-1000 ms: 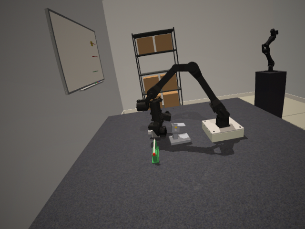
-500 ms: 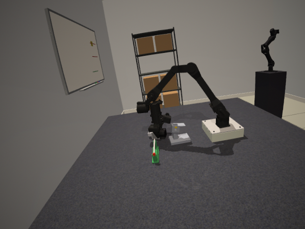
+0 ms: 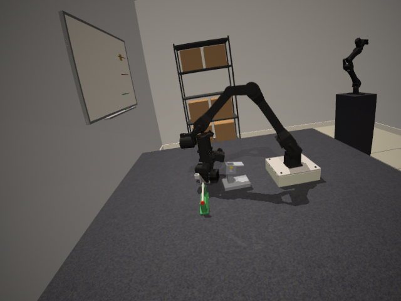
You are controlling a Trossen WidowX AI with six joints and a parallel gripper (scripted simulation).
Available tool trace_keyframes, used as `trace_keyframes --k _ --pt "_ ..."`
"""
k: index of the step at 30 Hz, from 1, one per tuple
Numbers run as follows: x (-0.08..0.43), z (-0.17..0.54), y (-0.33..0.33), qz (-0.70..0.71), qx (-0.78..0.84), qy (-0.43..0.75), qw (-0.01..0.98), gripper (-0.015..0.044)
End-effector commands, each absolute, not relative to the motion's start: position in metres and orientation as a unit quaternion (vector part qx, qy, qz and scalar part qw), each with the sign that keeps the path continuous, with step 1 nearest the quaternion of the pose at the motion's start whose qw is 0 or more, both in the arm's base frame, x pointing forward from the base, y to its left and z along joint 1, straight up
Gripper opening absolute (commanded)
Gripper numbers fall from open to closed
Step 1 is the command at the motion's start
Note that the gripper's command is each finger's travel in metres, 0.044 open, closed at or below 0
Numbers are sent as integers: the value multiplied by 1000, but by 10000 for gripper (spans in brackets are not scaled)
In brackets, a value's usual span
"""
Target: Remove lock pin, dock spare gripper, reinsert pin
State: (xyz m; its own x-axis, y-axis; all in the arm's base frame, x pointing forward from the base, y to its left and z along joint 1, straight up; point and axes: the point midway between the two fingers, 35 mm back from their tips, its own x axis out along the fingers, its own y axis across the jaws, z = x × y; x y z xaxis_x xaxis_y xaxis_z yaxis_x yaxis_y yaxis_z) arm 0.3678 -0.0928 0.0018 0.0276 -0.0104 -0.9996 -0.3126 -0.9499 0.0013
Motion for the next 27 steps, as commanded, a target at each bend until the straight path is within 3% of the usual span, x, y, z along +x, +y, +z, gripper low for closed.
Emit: trace_keyframes --k 1,27 --pt "368 4 -93 688 -708 114 110 440" --pt "366 49 -92 692 -704 113 110 440"
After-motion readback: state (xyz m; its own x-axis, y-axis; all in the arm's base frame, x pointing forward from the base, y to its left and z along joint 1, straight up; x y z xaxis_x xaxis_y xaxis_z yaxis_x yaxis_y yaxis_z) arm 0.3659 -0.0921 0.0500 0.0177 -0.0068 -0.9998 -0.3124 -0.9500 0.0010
